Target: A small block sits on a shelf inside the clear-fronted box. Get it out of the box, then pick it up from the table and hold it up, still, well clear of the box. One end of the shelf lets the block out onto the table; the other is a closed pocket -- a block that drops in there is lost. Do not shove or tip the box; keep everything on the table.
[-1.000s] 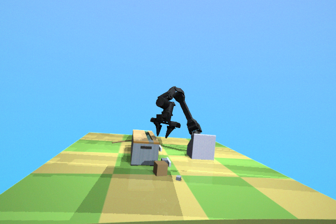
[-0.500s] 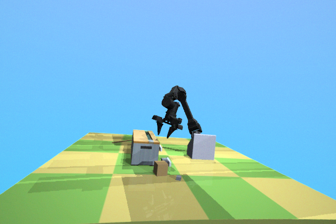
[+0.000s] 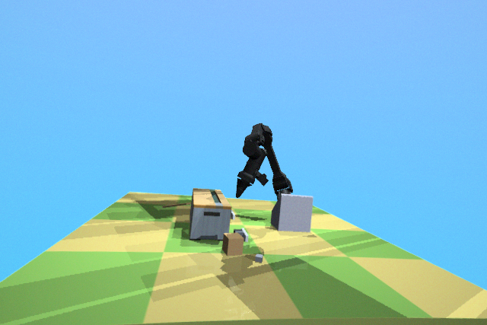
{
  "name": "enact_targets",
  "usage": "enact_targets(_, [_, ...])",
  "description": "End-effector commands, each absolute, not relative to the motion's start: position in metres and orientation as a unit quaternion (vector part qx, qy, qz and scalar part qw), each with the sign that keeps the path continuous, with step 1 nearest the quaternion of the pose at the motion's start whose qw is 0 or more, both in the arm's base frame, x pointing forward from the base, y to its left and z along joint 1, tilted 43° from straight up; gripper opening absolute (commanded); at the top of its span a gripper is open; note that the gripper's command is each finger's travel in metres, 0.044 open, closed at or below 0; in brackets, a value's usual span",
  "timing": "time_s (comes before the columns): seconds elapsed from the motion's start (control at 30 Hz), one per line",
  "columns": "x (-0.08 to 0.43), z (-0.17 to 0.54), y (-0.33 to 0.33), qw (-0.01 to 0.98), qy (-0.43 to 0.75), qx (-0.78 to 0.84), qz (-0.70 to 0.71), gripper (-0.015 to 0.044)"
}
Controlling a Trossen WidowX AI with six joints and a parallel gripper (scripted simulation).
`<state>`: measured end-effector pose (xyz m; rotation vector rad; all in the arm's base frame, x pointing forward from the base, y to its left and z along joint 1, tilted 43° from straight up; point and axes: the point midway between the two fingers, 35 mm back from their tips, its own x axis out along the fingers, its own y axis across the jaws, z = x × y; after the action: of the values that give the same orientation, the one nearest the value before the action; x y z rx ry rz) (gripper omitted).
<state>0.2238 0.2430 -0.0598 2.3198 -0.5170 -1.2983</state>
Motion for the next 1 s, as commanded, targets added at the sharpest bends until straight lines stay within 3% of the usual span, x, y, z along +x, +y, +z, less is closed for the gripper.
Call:
enact_targets(0.0, [0.218, -0.061, 0.248, 0.348, -0.110, 0.803, -0.471, 0.0285])
enact_targets(0.3, [0.219, -0.063, 0.246, 0.348, -0.109, 0.803, -0.471, 0.0285])
enact_targets(0.53, [0.231, -0.128, 0.186, 0.349, -0.111, 0.803, -0.470, 0.0285])
enact_targets(0.97, [0.234, -0.137, 0.179, 0.349, -0.111, 0.803, -0.470, 0.0285])
